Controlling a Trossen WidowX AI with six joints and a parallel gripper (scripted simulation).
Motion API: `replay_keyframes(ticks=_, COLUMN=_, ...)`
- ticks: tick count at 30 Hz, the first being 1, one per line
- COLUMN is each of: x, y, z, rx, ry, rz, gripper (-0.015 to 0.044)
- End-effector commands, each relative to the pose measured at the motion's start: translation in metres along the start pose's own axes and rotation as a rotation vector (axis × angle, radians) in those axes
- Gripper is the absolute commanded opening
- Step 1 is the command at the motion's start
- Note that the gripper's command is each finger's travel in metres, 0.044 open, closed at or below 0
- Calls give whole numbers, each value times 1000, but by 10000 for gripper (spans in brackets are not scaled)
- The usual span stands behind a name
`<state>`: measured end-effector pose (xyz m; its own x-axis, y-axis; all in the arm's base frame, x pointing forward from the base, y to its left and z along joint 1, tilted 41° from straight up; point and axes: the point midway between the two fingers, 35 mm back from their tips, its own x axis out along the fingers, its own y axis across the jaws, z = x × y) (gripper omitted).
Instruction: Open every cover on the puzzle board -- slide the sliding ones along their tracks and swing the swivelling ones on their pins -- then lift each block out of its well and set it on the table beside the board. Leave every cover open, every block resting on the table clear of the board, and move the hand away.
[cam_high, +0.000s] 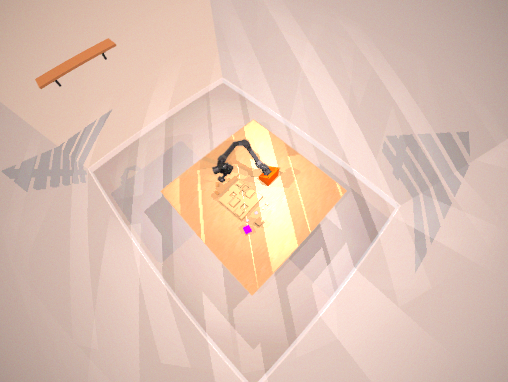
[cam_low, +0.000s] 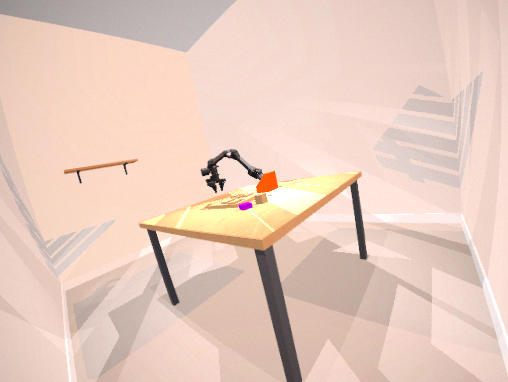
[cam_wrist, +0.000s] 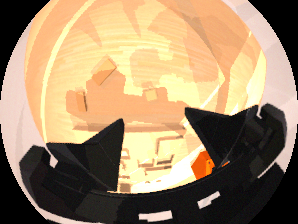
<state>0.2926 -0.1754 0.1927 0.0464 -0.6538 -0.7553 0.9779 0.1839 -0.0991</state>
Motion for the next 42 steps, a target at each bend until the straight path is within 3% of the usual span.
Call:
replay_keyframes(ticks=1, x=0, y=14, z=-13, rx=170, ry=4, rz=-2, gripper=282)
replay_keyframes(ticks=12, x=2, y=54, z=-63, rx=822, ry=14, rz=-7, gripper=0)
replay_keyframes(ticks=26, x=0, y=91, z=-131, rx=1609, ry=1, rz=-4, gripper=0)
replay_keyframes(ticks=42, x=0, y=92, z=-132, rx=1619, ry=1, rz=-4, gripper=0)
